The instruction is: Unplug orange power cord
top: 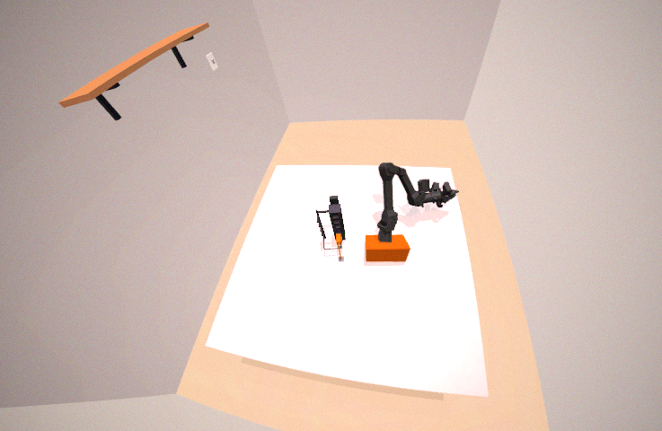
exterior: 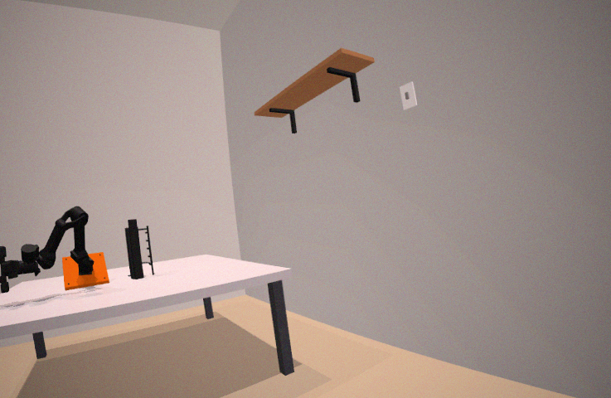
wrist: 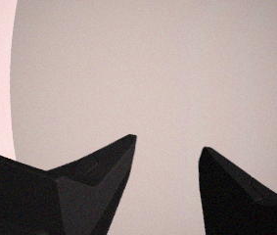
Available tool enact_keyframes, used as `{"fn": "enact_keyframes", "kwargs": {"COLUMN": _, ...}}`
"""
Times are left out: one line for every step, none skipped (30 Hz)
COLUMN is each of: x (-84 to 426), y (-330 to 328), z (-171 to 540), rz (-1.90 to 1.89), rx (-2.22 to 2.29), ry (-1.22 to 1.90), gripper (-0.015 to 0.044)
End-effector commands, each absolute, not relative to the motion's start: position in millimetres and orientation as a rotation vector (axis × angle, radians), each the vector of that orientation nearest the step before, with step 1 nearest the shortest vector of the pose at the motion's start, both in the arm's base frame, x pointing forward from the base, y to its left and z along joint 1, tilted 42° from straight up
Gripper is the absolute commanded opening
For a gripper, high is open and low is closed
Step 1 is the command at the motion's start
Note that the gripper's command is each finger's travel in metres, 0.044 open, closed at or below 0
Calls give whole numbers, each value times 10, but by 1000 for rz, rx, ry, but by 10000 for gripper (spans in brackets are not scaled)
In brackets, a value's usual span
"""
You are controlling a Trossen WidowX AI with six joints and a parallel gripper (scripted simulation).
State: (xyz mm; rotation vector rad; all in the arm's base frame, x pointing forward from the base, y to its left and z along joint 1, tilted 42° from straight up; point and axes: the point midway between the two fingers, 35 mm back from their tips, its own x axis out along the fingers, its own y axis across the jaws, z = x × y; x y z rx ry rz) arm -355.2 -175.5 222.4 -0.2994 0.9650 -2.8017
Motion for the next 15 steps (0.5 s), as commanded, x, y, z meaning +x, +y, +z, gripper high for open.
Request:
{"fn": "enact_keyframes", "kwargs": {"x": -3462, "y": -2002, "z": 2337, "rz": -2741, "rx": -345, "ry": 910, "gripper": 160}}
{"fn": "enact_keyframes", "kwargs": {"x": -3435, "y": -2068, "z": 2369, "rz": -2723, "rx": -358, "ry": 902, "gripper": 160}}
{"fn": "enact_keyframes", "kwargs": {"x": -3401, "y": -2145, "z": 2407, "rz": -2702, "rx": -374, "ry": 892, "gripper": 160}}
{"fn": "enact_keyframes", "kwargs": {"x": -3363, "y": -2226, "z": 2446, "rz": -2680, "rx": -391, "ry": 882, "gripper": 160}}
{"fn": "enact_keyframes", "kwargs": {"x": -3322, "y": -2305, "z": 2487, "rz": -2658, "rx": -407, "ry": 871, "gripper": 160}}
{"fn": "enact_keyframes", "kwargs": {"x": -3279, "y": -2384, "z": 2527, "rz": -2635, "rx": -423, "ry": 861, "gripper": 160}}
{"fn": "enact_keyframes", "kwargs": {"x": -3234, "y": -2461, "z": 2569, "rz": -2613, "rx": -439, "ry": 850, "gripper": 160}}
{"fn": "enact_keyframes", "kwargs": {"x": -3187, "y": -2537, "z": 2610, "rz": -2590, "rx": -454, "ry": 839, "gripper": 160}}
{"fn": "enact_keyframes", "kwargs": {"x": -3137, "y": -2613, "z": 2652, "rz": -2568, "rx": -470, "ry": 828, "gripper": 160}}
{"fn": "enact_keyframes", "kwargs": {"x": -3086, "y": -2686, "z": 2694, "rz": -2545, "rx": -485, "ry": 817, "gripper": 160}}
{"fn": "enact_keyframes", "kwargs": {"x": -3032, "y": -2758, "z": 2736, "rz": -2523, "rx": -500, "ry": 806, "gripper": 160}}
{"fn": "enact_keyframes", "kwargs": {"x": -2976, "y": -2829, "z": 2779, "rz": -2500, "rx": -515, "ry": 795, "gripper": 160}}
{"fn": "enact_keyframes", "kwargs": {"x": -2918, "y": -2898, "z": 2822, "rz": -2478, "rx": -530, "ry": 783, "gripper": 160}}
{"fn": "enact_keyframes", "kwargs": {"x": -2859, "y": -2965, "z": 2865, "rz": -2455, "rx": -544, "ry": 772, "gripper": 160}}
{"fn": "enact_keyframes", "kwargs": {"x": -2797, "y": -3031, "z": 2908, "rz": -2432, "rx": -558, "ry": 760, "gripper": 160}}
